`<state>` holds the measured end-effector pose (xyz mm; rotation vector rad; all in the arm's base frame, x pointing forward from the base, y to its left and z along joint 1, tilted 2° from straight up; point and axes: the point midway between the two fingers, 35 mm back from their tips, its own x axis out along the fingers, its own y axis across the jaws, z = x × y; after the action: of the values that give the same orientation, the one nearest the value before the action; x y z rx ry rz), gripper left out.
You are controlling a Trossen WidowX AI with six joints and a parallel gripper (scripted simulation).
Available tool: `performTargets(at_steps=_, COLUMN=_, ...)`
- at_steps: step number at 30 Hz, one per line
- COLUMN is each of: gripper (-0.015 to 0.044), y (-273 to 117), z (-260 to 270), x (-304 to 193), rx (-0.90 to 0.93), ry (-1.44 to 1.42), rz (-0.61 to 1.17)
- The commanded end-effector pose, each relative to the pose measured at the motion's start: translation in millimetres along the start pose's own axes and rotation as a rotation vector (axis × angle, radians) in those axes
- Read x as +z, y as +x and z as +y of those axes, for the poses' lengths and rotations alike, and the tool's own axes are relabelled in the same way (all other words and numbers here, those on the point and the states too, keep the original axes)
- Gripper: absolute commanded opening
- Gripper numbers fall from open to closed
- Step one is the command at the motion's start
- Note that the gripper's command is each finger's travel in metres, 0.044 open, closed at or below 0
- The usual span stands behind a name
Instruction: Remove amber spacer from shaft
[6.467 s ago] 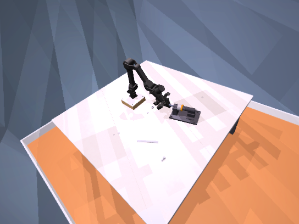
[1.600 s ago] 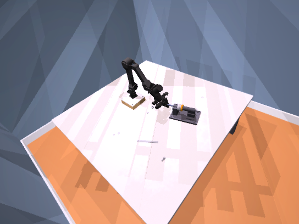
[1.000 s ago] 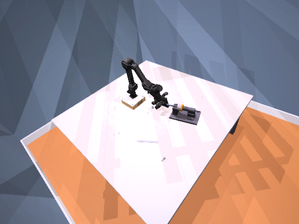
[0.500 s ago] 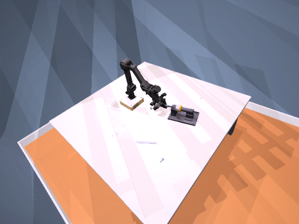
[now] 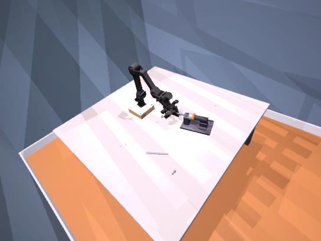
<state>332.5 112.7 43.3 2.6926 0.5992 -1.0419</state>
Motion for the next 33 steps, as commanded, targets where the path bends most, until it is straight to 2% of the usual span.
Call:
performTargets(at_steps=1, gripper=0.0, y=-0.4, z=-0.3, x=1.2, rx=-0.002, ry=-0.003, rz=-0.002)
performTargets(at_steps=33, gripper=0.0, y=-2.9, z=-0.3, x=3.7, rx=-0.002, ry=-0.003, rz=-0.002)
